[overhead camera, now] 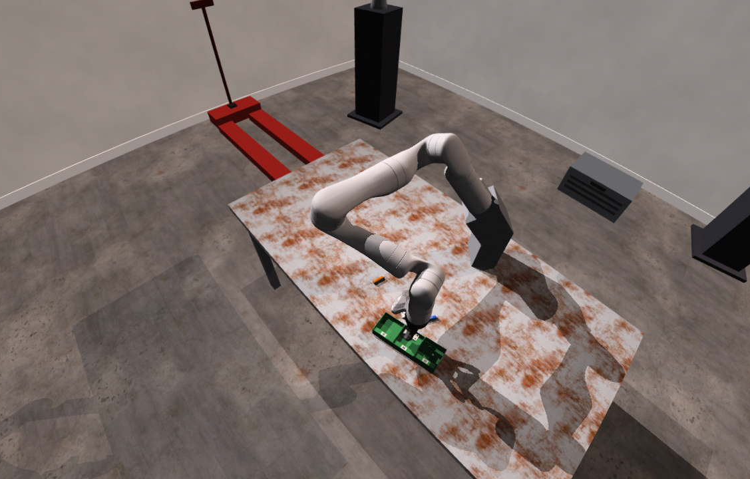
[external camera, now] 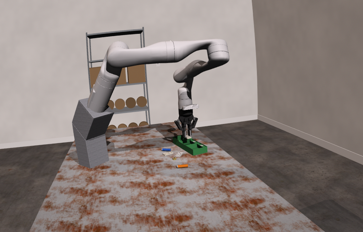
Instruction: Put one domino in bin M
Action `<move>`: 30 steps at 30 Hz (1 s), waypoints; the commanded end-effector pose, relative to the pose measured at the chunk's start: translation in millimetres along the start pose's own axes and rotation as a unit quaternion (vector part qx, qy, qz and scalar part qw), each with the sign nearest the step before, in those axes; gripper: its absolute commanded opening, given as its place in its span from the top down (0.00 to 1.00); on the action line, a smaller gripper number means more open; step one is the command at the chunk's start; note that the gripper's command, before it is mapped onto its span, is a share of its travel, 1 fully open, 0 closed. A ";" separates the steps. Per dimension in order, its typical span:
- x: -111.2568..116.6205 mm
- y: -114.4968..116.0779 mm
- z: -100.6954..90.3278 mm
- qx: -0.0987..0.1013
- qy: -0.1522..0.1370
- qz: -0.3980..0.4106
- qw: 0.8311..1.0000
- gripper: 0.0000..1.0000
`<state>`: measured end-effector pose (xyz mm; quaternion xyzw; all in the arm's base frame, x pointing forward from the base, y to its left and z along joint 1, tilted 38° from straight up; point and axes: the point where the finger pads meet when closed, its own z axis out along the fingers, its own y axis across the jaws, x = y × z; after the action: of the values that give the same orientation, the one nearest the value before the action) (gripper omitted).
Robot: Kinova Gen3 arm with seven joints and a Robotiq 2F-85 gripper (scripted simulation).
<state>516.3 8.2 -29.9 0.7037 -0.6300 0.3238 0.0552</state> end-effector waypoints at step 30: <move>-0.6 -0.7 33.5 0.000 0.000 0.000 1.000 0.79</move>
<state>530.3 -5.6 -51.6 0.7044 -0.6284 0.3256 0.0531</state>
